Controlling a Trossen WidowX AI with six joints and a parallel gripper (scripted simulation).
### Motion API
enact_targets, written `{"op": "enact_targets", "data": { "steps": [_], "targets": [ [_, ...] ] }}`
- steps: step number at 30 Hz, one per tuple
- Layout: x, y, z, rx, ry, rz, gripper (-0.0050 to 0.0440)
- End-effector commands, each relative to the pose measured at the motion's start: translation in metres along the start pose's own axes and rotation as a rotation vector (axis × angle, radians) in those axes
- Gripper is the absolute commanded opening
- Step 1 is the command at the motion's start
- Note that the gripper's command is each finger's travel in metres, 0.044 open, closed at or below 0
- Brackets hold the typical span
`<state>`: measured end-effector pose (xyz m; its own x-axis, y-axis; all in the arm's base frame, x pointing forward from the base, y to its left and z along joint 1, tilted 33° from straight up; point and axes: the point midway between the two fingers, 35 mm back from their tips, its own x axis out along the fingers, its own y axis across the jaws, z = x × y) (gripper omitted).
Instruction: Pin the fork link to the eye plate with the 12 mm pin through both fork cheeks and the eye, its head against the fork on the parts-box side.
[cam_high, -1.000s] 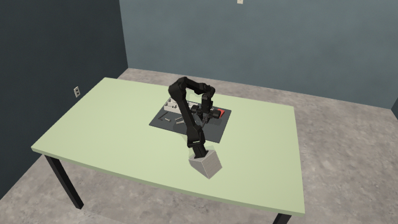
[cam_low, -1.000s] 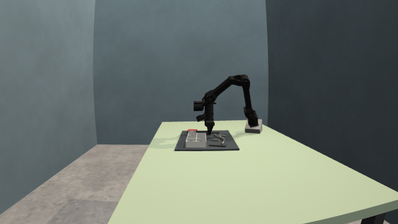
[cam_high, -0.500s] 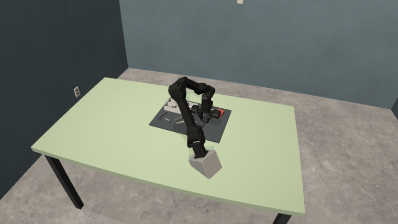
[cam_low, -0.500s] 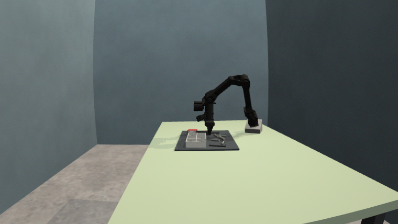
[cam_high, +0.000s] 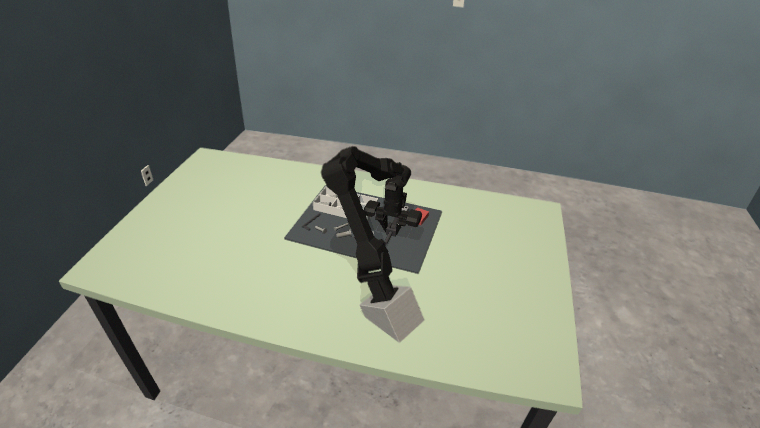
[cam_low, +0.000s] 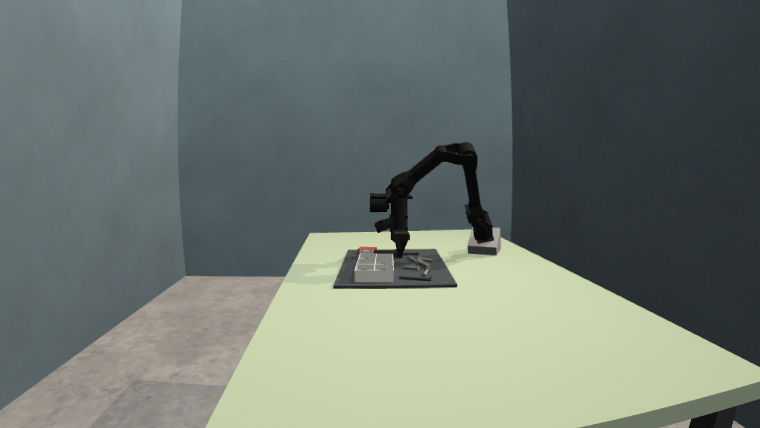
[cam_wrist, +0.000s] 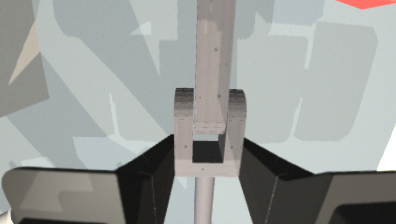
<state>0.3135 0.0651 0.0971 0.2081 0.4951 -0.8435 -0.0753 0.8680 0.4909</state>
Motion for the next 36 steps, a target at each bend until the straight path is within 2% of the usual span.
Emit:
{"op": "enact_targets", "data": {
  "steps": [1, 7, 8, 36],
  "targets": [
    [-0.0031, 0.0002, 0.0022, 0.000, -0.014, -0.005, -0.0050],
    [-0.0031, 0.0002, 0.0022, 0.000, -0.014, -0.005, -0.0050],
    [-0.0031, 0.0002, 0.0022, 0.000, -0.014, -0.005, 0.0250],
    [-0.0031, 0.0002, 0.0021, 0.001, -0.014, -0.004, 0.0250]
  ]
}}
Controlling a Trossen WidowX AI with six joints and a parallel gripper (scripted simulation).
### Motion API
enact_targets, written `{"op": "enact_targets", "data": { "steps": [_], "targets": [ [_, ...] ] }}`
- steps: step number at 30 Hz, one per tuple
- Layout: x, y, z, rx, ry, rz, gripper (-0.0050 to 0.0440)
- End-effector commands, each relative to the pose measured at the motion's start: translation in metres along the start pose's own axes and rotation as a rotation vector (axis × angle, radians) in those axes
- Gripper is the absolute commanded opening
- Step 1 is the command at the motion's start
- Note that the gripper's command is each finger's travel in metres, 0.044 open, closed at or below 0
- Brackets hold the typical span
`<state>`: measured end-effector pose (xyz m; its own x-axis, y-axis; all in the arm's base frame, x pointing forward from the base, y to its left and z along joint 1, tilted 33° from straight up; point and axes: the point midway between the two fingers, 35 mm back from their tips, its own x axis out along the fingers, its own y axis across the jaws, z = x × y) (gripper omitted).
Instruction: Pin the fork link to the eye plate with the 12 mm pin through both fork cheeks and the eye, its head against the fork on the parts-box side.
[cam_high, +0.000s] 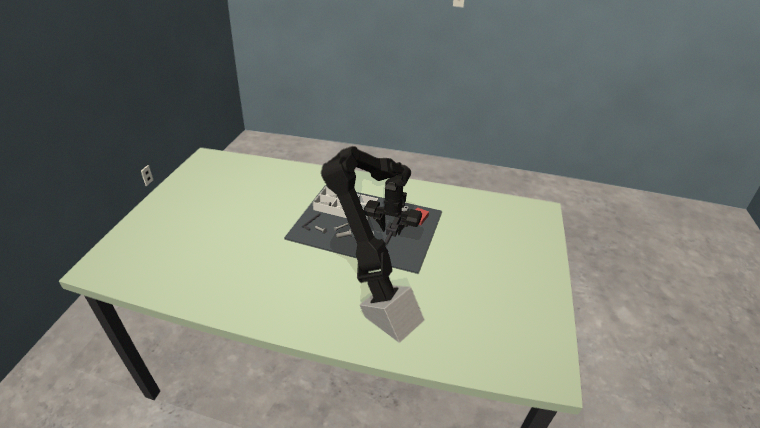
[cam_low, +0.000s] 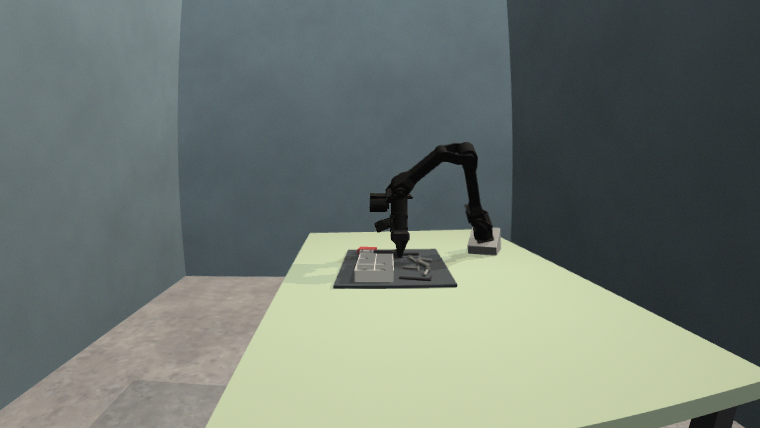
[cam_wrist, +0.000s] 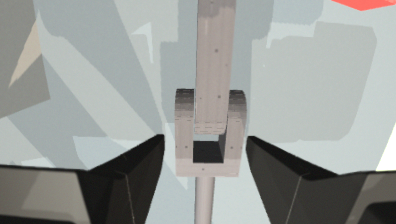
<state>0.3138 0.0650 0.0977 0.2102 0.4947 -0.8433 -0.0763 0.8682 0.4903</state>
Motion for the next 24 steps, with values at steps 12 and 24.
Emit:
{"op": "enact_targets", "data": {
  "steps": [12, 24],
  "targets": [
    [-0.005, 0.001, 0.003, -0.002, -0.017, -0.004, 0.0250],
    [-0.016, 0.004, 0.007, -0.018, -0.036, -0.001, 0.0250]
  ]
}}
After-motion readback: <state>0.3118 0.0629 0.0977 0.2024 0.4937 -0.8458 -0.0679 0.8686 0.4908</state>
